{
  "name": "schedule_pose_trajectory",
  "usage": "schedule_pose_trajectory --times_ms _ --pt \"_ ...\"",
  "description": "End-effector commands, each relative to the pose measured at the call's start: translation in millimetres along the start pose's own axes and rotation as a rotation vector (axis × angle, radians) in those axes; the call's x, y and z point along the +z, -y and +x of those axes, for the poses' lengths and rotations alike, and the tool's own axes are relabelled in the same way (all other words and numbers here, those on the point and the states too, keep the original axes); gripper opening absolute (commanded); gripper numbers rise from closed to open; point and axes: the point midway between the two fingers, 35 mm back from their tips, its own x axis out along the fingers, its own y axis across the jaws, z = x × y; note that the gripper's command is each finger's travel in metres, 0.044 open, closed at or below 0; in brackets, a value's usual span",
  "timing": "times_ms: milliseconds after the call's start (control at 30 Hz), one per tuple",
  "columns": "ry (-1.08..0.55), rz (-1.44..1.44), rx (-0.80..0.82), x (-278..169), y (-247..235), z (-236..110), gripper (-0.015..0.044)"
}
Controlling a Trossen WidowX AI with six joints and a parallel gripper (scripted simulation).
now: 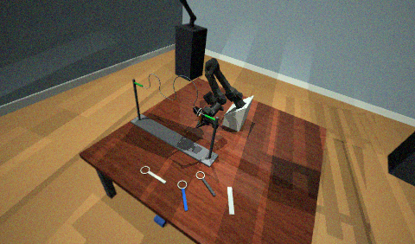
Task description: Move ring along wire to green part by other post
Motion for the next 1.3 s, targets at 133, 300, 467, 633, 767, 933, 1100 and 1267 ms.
schedule_pose_trajectory --times_ms 133,300,467,633,767,933,1100,1267 --pt "-0.016 0.072 0.033 -1 -20 -3 -0.015" --pt "-0.018 0.09 0.041 0 -27 -4 -0.015" --pt "-0.019 0.1 0.045 0 -33 -5 -0.015" --pt "-0.019 0.104 0.047 1 -38 -6 -0.015" --pt "-0.019 0.105 0.048 1 -43 -7 -0.015" --pt "-0.019 0.106 0.049 2 -48 -8 -0.015" --pt "-0.019 0.107 0.049 2 -53 -9 -0.015" --pt "-0.019 0.107 0.049 3 -58 -10 -0.015"
